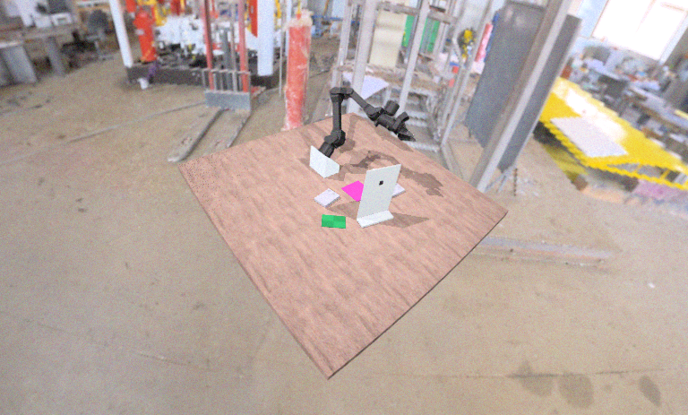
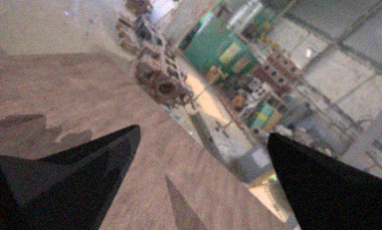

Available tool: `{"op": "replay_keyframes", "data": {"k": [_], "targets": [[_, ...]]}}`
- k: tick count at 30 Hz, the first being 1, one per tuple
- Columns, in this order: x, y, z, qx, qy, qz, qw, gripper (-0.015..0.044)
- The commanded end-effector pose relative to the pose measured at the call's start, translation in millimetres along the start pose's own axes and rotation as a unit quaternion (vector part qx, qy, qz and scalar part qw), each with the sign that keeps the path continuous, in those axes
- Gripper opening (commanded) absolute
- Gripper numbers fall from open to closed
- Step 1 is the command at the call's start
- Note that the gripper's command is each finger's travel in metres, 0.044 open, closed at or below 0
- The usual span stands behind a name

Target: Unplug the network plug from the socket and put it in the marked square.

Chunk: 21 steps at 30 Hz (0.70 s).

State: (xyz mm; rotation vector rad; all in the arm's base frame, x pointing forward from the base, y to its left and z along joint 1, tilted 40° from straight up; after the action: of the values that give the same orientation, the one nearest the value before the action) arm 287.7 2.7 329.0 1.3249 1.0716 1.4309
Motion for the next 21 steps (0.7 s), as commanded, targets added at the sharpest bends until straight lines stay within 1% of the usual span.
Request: {"op": "replay_keyframes", "data": {"k": [1, 9, 10, 21], "targets": [[-0.7, -1.0, 0.1, 0.001, -0.002, -0.002, 1.0, 0.0374], [-31.7, -43.5, -0.4, 0.03, -0.066, -0.085, 0.994, 0.0164], [-35.8, -49.3, -1.1, 0.035, -0.075, -0.096, 0.992, 0.0156], [-80.0, -111.1, -19.1, 0.101, -0.159, -0.22, 0.957, 0.0156]]}}
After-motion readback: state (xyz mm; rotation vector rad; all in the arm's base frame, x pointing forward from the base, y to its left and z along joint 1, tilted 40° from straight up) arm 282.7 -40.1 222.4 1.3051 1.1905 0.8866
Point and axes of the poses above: the point midway between the two fingers, 35 mm back from their tips, its own z axis out along the fingers, its own x axis across the jaws, y = z × x, the point moved 3 cm from there along -z, back along the fingers, and after that the axes turned 13 degrees about z, right-handed, at the moved point
